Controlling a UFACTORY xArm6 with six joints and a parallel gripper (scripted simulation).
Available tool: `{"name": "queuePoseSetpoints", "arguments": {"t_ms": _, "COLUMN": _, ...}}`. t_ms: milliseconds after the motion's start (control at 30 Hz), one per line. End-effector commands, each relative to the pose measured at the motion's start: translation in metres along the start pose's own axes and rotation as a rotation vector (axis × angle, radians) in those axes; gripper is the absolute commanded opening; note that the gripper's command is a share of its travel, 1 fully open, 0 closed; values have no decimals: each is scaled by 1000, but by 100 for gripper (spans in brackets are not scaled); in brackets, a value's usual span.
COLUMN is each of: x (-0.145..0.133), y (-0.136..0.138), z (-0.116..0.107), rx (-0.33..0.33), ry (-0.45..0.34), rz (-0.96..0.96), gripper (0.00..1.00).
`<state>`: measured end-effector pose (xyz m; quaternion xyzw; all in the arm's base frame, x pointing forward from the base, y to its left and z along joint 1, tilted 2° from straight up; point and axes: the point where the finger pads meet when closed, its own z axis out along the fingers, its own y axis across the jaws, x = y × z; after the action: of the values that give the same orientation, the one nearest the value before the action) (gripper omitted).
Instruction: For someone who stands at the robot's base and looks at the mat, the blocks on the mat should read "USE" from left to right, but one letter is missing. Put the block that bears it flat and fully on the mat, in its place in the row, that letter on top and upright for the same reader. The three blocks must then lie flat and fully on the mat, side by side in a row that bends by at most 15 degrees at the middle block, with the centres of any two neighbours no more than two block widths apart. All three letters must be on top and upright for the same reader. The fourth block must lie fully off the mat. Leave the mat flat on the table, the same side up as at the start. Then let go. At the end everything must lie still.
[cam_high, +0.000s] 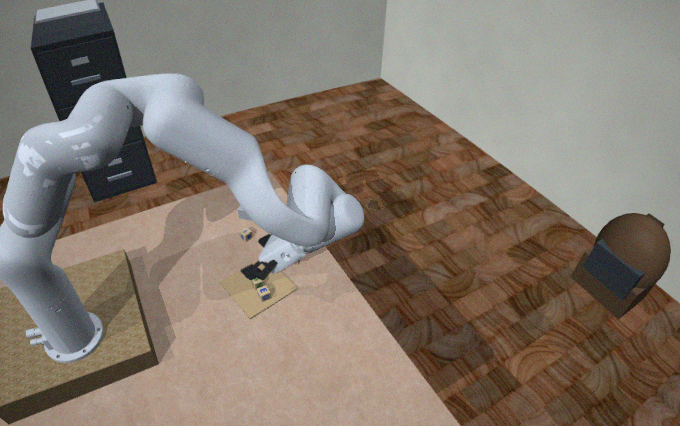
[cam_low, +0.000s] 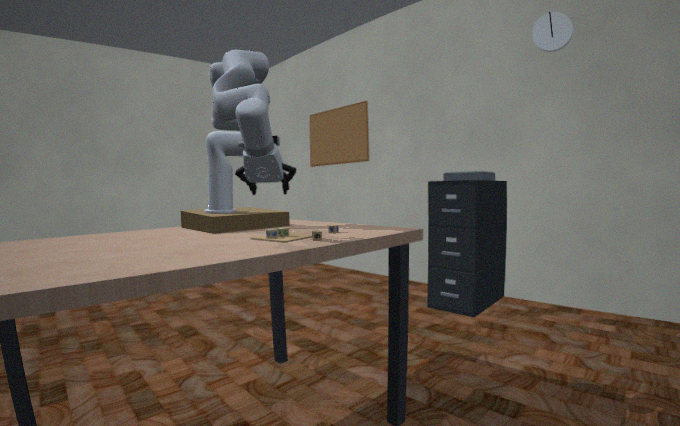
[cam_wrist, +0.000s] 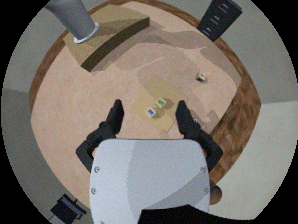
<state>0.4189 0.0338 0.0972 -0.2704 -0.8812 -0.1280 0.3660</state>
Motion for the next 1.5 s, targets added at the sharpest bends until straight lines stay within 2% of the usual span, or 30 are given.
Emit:
{"name": "queuePoseSetpoints", "arguments": {"t_ms": 0, "x": 0, "y": 1, "z": -2, "rx": -2, "ry": -4, "rz": -1, "gripper": 100}}
{"name": "queuePoseSetpoints", "arguments": {"t_ms": 1100, "x": -1, "y": 1, "z": -2, "rx": 2, "ry": -13, "rz": 0, "gripper": 100}}
{"name": "queuePoseSetpoints", "arguments": {"t_ms": 1167, "x": -6, "y": 7, "z": -1, "rx": 22, "ry": -67, "rz": 7, "gripper": 100}}
{"name": "queuePoseSetpoints", "arguments": {"t_ms": 1233, "x": -14, "y": 18, "z": -1, "rx": 52, "ry": -168, "rz": 15, "gripper": 100}}
{"name": "queuePoseSetpoints", "arguments": {"t_ms": 1467, "x": -28, "y": 50, "z": -7, "rx": 92, "ry": -408, "rz": 4, "gripper": 100}}
